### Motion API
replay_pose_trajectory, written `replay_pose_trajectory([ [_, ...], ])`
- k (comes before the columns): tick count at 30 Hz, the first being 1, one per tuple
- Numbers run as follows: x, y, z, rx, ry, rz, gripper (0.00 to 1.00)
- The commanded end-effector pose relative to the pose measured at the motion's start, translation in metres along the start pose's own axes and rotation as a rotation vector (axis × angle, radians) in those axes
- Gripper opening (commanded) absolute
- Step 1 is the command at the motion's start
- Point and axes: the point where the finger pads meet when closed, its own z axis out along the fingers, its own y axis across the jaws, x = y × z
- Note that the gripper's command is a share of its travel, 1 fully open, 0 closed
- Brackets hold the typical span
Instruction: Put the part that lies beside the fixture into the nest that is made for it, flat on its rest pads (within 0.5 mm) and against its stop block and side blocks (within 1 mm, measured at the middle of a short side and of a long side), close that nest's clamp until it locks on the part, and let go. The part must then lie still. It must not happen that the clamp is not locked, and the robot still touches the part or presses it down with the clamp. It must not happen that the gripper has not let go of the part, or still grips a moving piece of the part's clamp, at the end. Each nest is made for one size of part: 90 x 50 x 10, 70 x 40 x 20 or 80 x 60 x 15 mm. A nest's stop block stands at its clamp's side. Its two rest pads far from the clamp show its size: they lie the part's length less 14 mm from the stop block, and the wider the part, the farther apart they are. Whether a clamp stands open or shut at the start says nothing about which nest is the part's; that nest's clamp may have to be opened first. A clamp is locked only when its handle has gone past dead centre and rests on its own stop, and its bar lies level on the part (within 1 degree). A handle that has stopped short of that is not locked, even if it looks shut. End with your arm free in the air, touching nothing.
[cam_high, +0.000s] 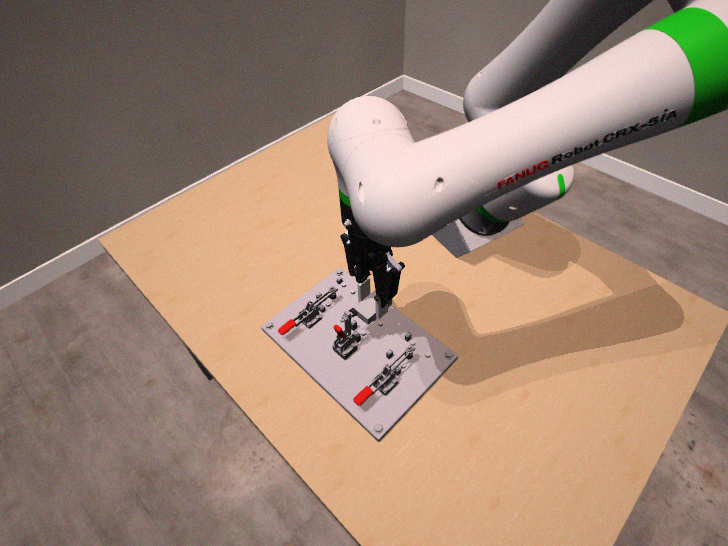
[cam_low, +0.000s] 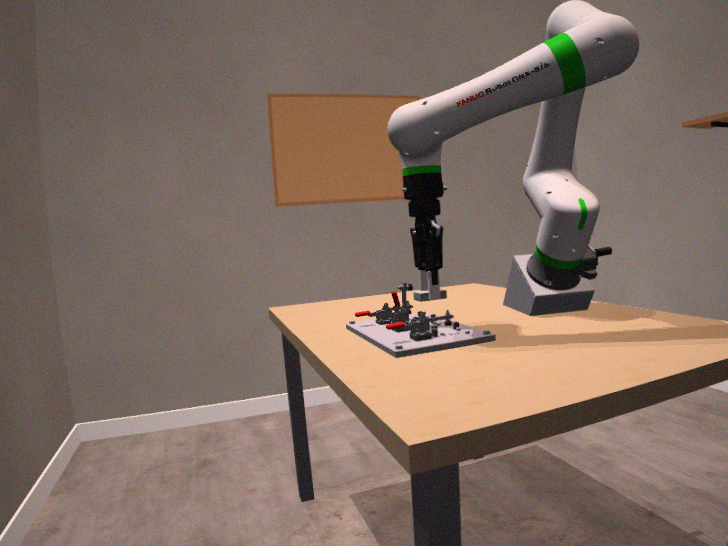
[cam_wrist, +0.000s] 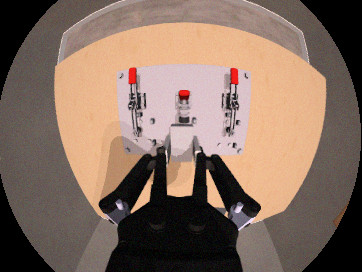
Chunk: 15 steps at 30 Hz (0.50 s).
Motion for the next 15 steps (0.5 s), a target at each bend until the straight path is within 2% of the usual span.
replay_pose_trajectory([
  [1,0.000,0.000,0.000,0.000,0.000,0.000,0.00],
  [15,0.001,0.000,0.011,0.000,0.000,0.000,0.00],
])
